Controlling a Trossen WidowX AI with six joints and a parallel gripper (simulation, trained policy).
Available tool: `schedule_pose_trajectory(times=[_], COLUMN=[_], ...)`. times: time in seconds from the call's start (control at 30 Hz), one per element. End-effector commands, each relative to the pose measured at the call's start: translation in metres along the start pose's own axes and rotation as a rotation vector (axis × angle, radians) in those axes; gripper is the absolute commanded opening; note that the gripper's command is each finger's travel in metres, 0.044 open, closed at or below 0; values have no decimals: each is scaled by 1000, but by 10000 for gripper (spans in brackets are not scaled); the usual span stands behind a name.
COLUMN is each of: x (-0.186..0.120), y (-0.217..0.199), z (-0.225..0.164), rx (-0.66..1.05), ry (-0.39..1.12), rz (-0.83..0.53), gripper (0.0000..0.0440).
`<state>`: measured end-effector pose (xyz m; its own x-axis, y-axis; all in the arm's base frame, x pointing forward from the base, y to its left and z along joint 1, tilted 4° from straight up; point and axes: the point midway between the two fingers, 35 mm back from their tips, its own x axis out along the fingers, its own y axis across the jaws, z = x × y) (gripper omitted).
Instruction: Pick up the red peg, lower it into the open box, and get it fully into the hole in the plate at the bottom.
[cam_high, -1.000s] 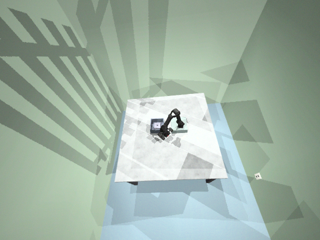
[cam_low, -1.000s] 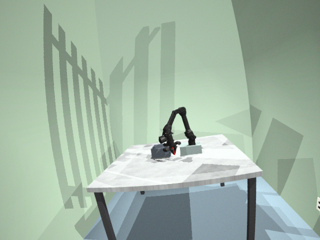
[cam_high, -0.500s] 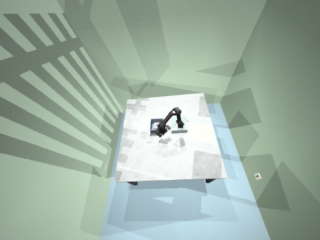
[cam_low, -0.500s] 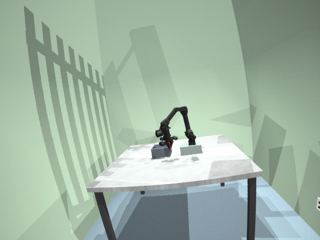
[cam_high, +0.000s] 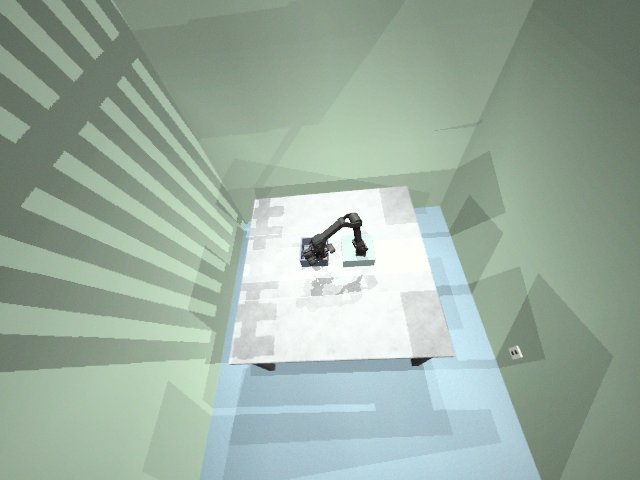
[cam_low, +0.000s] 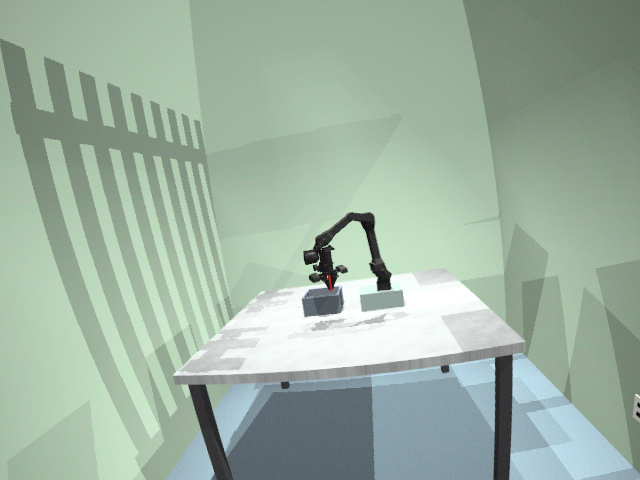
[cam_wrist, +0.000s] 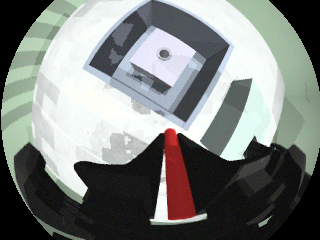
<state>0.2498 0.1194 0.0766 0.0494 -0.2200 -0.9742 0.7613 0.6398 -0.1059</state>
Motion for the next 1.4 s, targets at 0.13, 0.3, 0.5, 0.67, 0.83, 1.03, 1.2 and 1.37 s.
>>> schedule_pose_trajectory(times=[0.13,0.3,0.5,0.67,0.83,1.03,1.2,1.37], x=[1,9,22,35,50,70,85,87], y=[3,4,4,4,3,3,4,7], z=[38,64,92,108,118,118,117,127], rx=[62,86,90,73,43,-11,-38,-63], ry=[-23,-30,-26,-7,18,59,96,102], rz=[6,9,15,22,31,37,37,53], gripper=[0,0,0,0,0,8,113,144])
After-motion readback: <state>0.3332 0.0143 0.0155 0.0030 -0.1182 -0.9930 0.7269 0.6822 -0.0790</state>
